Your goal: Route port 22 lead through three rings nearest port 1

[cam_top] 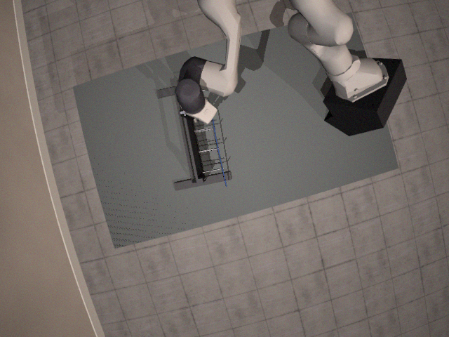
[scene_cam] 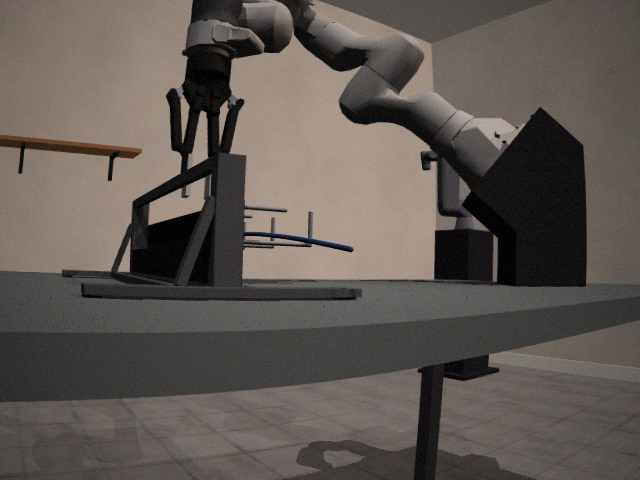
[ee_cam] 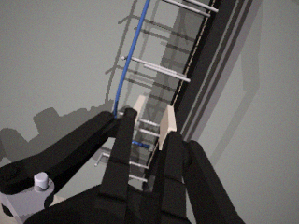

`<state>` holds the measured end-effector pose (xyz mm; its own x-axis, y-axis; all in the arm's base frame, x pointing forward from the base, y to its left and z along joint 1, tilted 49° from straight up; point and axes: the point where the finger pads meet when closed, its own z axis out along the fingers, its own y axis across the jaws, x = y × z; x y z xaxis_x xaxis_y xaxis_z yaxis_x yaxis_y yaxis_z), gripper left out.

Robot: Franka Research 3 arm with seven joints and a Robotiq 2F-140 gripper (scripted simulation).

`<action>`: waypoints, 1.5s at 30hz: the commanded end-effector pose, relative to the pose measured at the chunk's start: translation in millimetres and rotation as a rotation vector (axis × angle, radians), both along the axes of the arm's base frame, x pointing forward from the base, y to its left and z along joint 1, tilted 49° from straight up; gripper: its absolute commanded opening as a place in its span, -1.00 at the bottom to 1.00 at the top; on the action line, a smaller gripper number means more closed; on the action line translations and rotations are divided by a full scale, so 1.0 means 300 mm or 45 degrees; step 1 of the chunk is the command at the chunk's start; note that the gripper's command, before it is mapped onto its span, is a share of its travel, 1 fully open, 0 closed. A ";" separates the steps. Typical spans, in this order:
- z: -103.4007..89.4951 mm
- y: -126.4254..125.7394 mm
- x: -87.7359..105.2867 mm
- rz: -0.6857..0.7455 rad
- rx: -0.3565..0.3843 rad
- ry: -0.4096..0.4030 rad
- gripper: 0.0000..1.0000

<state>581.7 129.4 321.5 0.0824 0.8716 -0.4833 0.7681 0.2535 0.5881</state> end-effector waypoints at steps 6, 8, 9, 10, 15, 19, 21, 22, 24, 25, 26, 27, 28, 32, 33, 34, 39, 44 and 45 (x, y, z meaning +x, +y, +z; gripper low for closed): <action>0.026 0.007 -0.043 -0.005 -0.023 0.018 -0.60; 0.028 0.008 -0.044 -0.005 -0.023 0.018 -0.60; 0.028 0.008 -0.044 -0.005 -0.023 0.018 -0.60; 0.028 0.009 -0.044 -0.005 -0.023 0.018 -0.60; 0.029 0.009 -0.045 -0.005 -0.023 0.018 -1.00; 0.029 0.009 -0.045 -0.005 -0.023 0.018 -1.00; 0.029 0.009 -0.045 -0.005 -0.023 0.018 -1.00; 0.029 0.009 -0.045 -0.005 -0.023 0.018 -1.00; 0.029 0.009 -0.045 -0.005 -0.023 0.018 -1.00; 0.029 0.009 -0.045 -0.005 -0.023 0.018 -1.00; 0.029 0.009 -0.045 -0.005 -0.023 0.018 -1.00; 0.029 0.009 -0.045 -0.005 -0.023 0.018 -1.00; 0.029 0.009 -0.045 -0.005 -0.023 0.018 -1.00; 0.029 0.009 -0.045 -0.005 -0.023 0.018 -1.00; 0.029 0.009 -0.045 -0.005 -0.023 0.018 -1.00; 0.029 0.009 -0.045 -0.005 -0.023 0.018 -1.00; 0.029 0.009 -0.045 -0.005 -0.023 0.018 -1.00; 0.029 0.009 -0.045 -0.005 -0.023 0.018 -1.00; 0.029 0.009 -0.045 -0.005 -0.023 0.018 -1.00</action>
